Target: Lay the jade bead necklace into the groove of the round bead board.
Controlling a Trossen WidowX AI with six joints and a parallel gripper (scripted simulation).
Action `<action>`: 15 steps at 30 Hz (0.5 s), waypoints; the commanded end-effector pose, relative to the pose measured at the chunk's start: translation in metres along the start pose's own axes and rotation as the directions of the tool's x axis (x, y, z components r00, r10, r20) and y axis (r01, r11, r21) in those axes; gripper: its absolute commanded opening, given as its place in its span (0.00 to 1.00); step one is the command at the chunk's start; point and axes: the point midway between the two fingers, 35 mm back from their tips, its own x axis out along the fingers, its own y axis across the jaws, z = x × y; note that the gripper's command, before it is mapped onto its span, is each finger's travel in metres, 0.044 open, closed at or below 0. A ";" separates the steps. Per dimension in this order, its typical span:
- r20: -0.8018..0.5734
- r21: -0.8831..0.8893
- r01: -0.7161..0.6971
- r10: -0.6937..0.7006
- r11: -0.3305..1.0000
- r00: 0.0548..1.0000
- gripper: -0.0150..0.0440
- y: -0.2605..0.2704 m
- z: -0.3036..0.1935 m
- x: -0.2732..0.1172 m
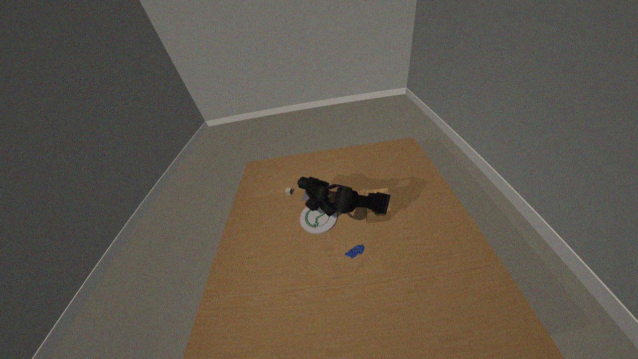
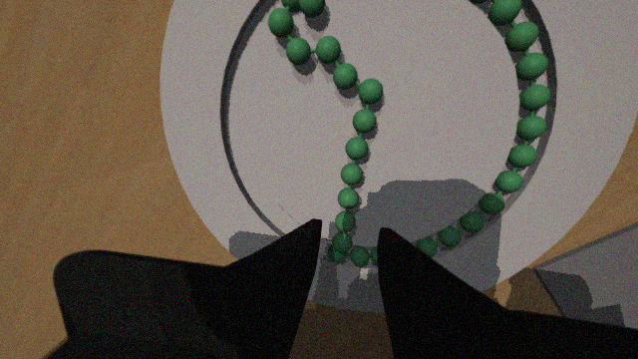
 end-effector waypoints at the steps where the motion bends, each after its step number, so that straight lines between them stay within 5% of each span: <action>1: 0.001 0.013 -0.008 0.008 1.000 1.000 0.46 0.001 -0.002 0.008; 12: 0.001 0.015 -0.011 0.011 1.000 1.000 0.46 0.002 -0.002 0.019; 15: -0.001 0.006 -0.006 0.006 1.000 1.000 0.32 0.002 -0.001 0.016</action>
